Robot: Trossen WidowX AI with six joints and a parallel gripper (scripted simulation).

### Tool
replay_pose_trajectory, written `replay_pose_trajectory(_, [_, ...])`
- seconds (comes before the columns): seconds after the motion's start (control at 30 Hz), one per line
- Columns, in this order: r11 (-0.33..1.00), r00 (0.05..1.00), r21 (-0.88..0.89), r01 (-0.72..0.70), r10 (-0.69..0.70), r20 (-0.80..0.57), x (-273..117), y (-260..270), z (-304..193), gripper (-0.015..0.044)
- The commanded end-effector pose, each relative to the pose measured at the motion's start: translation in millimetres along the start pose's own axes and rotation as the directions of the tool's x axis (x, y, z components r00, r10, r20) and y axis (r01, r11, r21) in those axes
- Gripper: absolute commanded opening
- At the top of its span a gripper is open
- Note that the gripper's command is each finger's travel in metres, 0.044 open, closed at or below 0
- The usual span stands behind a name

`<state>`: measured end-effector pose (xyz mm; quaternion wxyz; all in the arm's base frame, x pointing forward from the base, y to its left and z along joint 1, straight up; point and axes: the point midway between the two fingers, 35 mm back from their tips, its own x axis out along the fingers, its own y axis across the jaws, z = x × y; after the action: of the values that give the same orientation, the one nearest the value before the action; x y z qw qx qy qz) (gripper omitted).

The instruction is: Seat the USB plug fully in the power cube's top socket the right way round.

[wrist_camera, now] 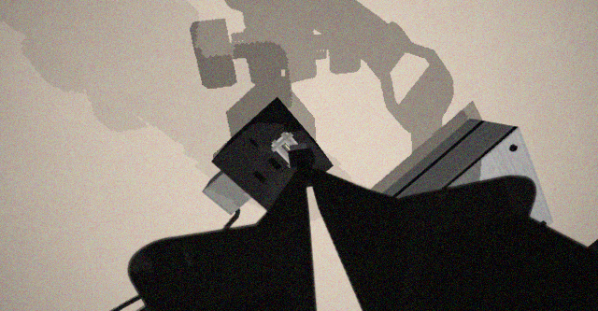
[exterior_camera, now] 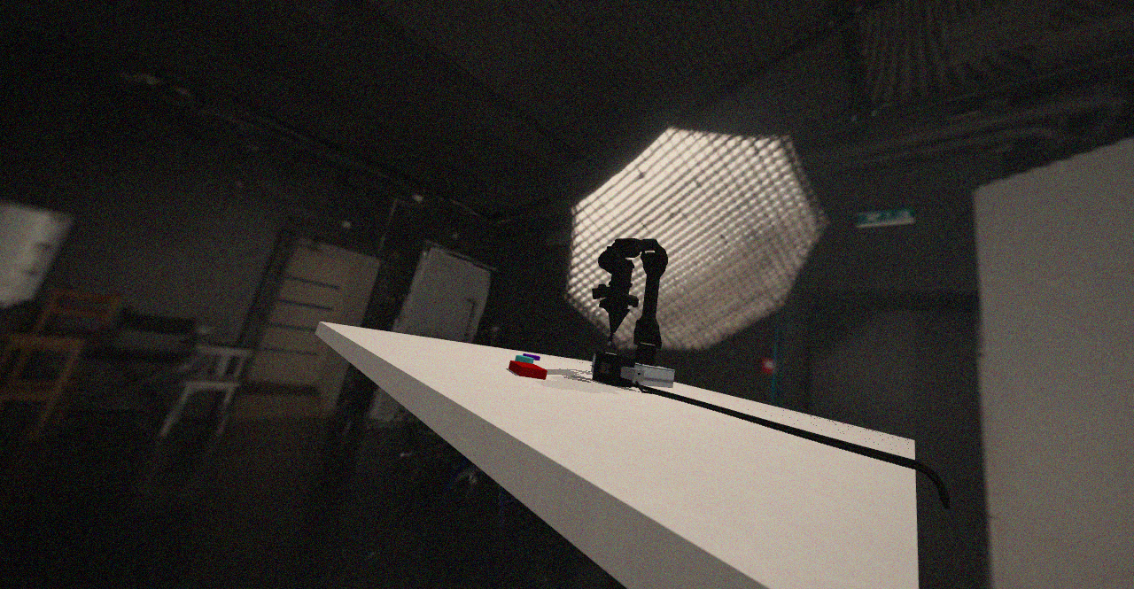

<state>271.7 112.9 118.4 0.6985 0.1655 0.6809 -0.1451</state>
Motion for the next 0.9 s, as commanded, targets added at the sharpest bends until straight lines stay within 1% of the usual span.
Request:
replay_pose_trajectory(0.0, [0.995, 1.000, 0.099, 0.000, 0.000, 0.000, 0.3, 0.0, 0.0, 0.0000])
replay_pose_trajectory(0.2, [0.967, 1.000, 0.254, 0.000, 0.000, 0.000, 0.3, 0.0, 0.0, 0.0000])
replay_pose_trajectory(0.43, [0.905, 1.000, 0.426, 0.000, 0.000, 0.000, 0.3, 0.0, 0.0, 0.0000])
replay_pose_trajectory(0.87, [0.711, 1.000, 0.703, 0.000, 0.000, 0.000, 0.3, 0.0, 0.0, 0.0000])
